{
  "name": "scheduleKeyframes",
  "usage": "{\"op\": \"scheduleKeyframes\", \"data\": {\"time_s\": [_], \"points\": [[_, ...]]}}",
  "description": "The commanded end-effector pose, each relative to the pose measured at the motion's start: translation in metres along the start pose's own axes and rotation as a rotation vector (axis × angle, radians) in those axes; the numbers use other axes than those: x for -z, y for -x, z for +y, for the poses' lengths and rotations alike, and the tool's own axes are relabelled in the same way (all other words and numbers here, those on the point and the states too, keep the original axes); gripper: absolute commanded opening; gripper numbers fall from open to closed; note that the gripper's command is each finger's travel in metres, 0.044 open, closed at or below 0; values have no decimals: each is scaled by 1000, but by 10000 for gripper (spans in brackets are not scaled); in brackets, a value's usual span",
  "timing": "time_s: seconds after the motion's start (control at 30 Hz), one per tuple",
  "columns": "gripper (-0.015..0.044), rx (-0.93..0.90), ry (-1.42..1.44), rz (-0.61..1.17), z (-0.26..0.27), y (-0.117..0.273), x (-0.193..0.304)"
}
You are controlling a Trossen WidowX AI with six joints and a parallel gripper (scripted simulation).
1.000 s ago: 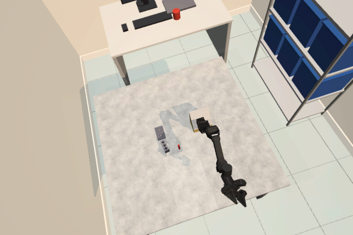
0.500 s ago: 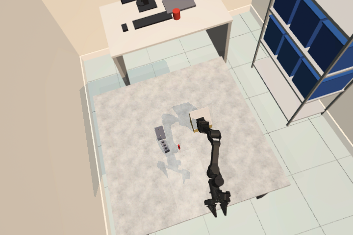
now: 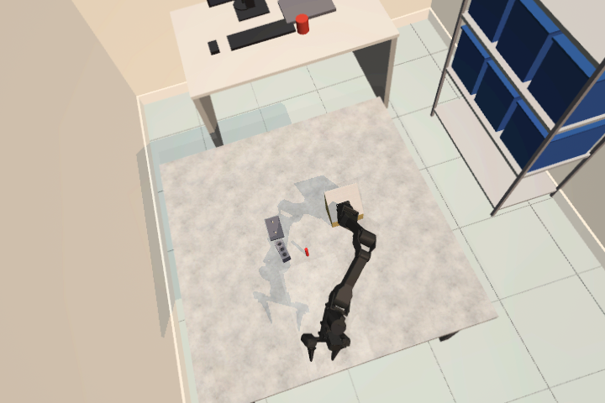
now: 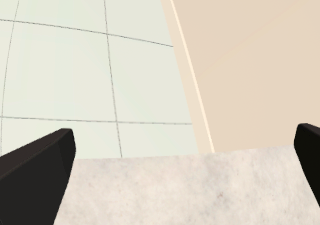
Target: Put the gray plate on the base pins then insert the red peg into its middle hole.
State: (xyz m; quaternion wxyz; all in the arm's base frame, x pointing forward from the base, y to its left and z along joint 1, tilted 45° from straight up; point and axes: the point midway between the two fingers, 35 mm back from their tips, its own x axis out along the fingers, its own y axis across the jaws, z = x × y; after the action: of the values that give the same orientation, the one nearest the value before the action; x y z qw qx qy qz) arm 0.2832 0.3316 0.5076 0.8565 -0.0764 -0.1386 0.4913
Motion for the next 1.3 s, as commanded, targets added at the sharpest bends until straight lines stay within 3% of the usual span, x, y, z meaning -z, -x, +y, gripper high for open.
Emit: {"op": "scheduleKeyframes", "data": {"time_s": [0.0, 0.47, 0.9, 1.17, 1.27], "points": [[440, 32, -116, 169, -26, 0, 58], [440, 212, -577, 609, -99, 58, 216], [440, 713, -1694, 988, -133, 217, 357], [440, 1143, -2591, 972, -115, 320, 381], [440, 1177, -2670, 958, -113, 328, 380]]}}
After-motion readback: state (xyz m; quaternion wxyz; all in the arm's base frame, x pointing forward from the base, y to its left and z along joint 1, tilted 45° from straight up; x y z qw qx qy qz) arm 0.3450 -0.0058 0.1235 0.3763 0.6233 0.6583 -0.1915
